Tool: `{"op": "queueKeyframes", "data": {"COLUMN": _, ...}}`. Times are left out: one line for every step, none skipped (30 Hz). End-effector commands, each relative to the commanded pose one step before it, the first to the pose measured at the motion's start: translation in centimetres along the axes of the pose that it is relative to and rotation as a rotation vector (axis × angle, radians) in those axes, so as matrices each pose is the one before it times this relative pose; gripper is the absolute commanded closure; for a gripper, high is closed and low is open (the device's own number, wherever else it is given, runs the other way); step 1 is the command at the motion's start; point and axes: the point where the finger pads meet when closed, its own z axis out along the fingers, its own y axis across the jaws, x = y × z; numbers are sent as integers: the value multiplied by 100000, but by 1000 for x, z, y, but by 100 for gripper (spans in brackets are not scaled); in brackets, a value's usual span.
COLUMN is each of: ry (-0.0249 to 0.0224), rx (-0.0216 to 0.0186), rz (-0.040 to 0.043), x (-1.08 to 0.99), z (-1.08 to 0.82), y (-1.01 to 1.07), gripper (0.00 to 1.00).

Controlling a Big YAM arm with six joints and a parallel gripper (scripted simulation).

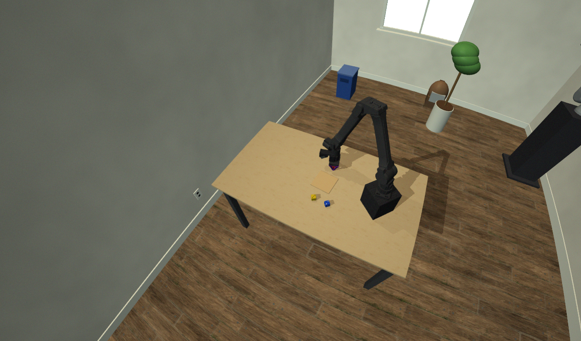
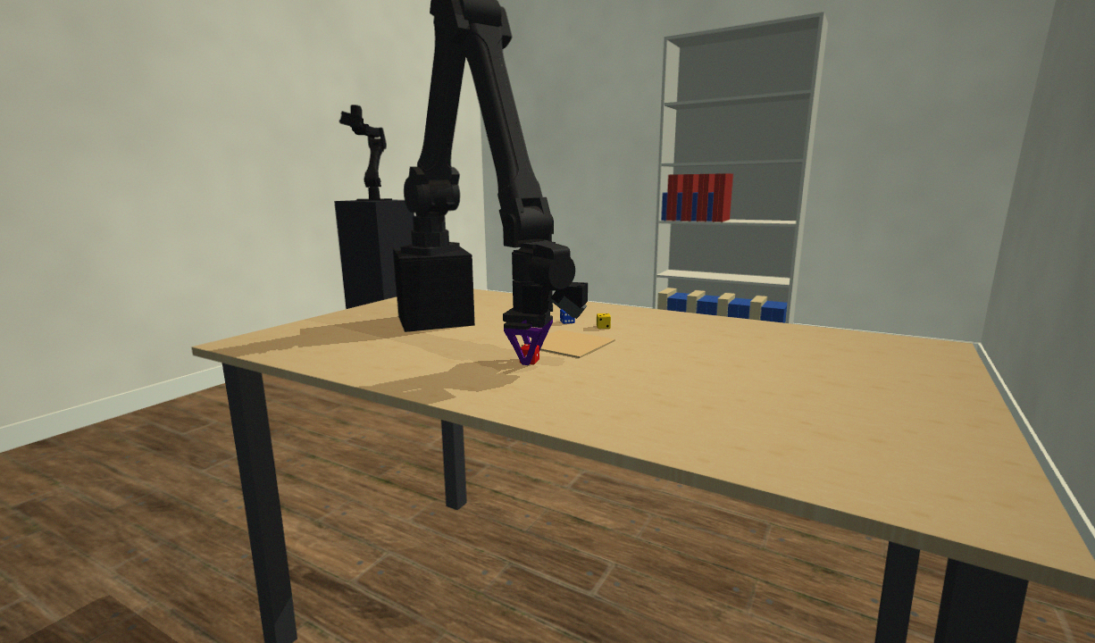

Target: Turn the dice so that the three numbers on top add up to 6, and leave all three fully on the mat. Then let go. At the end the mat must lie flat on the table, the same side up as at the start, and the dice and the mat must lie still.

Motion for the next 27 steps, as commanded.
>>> {"op": "queueKeyframes", "data": {"ry": -4792, "rx": 2904, "rz": 117, "x": -1562, "z": -1304, "y": -1411, "gripper": 55}}
{"op": "queueKeyframes", "data": {"ry": 0, "rx": 0, "rz": 0, "x": 0, "z": 0, "y": 0, "gripper": 55}}
{"op": "queueKeyframes", "data": {"ry": -1, "rx": 1, "rz": 0, "x": 0, "z": 0, "y": 0, "gripper": 55}}
{"op": "queueKeyframes", "data": {"ry": 0, "rx": 0, "rz": 0, "x": 0, "z": 0, "y": 0, "gripper": 55}}
{"op": "queueKeyframes", "data": {"ry": 1, "rx": 0, "rz": 0, "x": 0, "z": 0, "y": 0, "gripper": 55}}
{"op": "queueKeyframes", "data": {"ry": 0, "rx": 0, "rz": 0, "x": 0, "z": 0, "y": 0, "gripper": 55}}
{"op": "queueKeyframes", "data": {"ry": 0, "rx": 0, "rz": 0, "x": 0, "z": 0, "y": 0, "gripper": 55}}
{"op": "queueKeyframes", "data": {"ry": 0, "rx": 0, "rz": 0, "x": 0, "z": 0, "y": 0, "gripper": 55}}
{"op": "queueKeyframes", "data": {"ry": 0, "rx": 0, "rz": 0, "x": 0, "z": 0, "y": 0, "gripper": 55}}
{"op": "queueKeyframes", "data": {"ry": 0, "rx": 0, "rz": 0, "x": 0, "z": 0, "y": 0, "gripper": 55}}
{"op": "queueKeyframes", "data": {"ry": 0, "rx": 0, "rz": 0, "x": 0, "z": 0, "y": 0, "gripper": 55}}
{"op": "queueKeyframes", "data": {"ry": 0, "rx": 0, "rz": 0, "x": 0, "z": 0, "y": 0, "gripper": 55}}
{"op": "queueKeyframes", "data": {"ry": 0, "rx": 0, "rz": 0, "x": 0, "z": 0, "y": 0, "gripper": 55}}
{"op": "queueKeyframes", "data": {"ry": 0, "rx": 0, "rz": 0, "x": 0, "z": 0, "y": 0, "gripper": 55}}
{"op": "queueKeyframes", "data": {"ry": 0, "rx": 0, "rz": 0, "x": 0, "z": 0, "y": 0, "gripper": 55}}
{"op": "queueKeyframes", "data": {"ry": 0, "rx": 0, "rz": 0, "x": 0, "z": 0, "y": 0, "gripper": 55}}
{"op": "queueKeyframes", "data": {"ry": 0, "rx": 0, "rz": 0, "x": 0, "z": 0, "y": 0, "gripper": 55}}
{"op": "queueKeyframes", "data": {"ry": 0, "rx": 0, "rz": 0, "x": 0, "z": 0, "y": 0, "gripper": 55}}
{"op": "queueKeyframes", "data": {"ry": 0, "rx": 0, "rz": 0, "x": 0, "z": 0, "y": 0, "gripper": 55}}
{"op": "queueKeyframes", "data": {"ry": 0, "rx": 0, "rz": 0, "x": 0, "z": 0, "y": 0, "gripper": 55}}
{"op": "queueKeyframes", "data": {"ry": 0, "rx": 0, "rz": 0, "x": 0, "z": 0, "y": 0, "gripper": 55}}
{"op": "queueKeyframes", "data": {"ry": 0, "rx": 0, "rz": 0, "x": 0, "z": 0, "y": 0, "gripper": 55}}
{"op": "queueKeyframes", "data": {"ry": 0, "rx": 0, "rz": 0, "x": 0, "z": 0, "y": 0, "gripper": 55}}
{"op": "queueKeyframes", "data": {"ry": 0, "rx": 0, "rz": 0, "x": 0, "z": 0, "y": 0, "gripper": 55}}
{"op": "queueKeyframes", "data": {"ry": 0, "rx": 0, "rz": 0, "x": 0, "z": 0, "y": 0, "gripper": 74}}
{"op": "queueKeyframes", "data": {"ry": 0, "rx": 0, "rz": 40, "x": 0, "z": 0, "y": 0, "gripper": 74}}
{"op": "queueKeyframes", "data": {"ry": 5, "rx": 7, "rz": -2, "x": 0, "z": 0, "y": 0, "gripper": 74}}
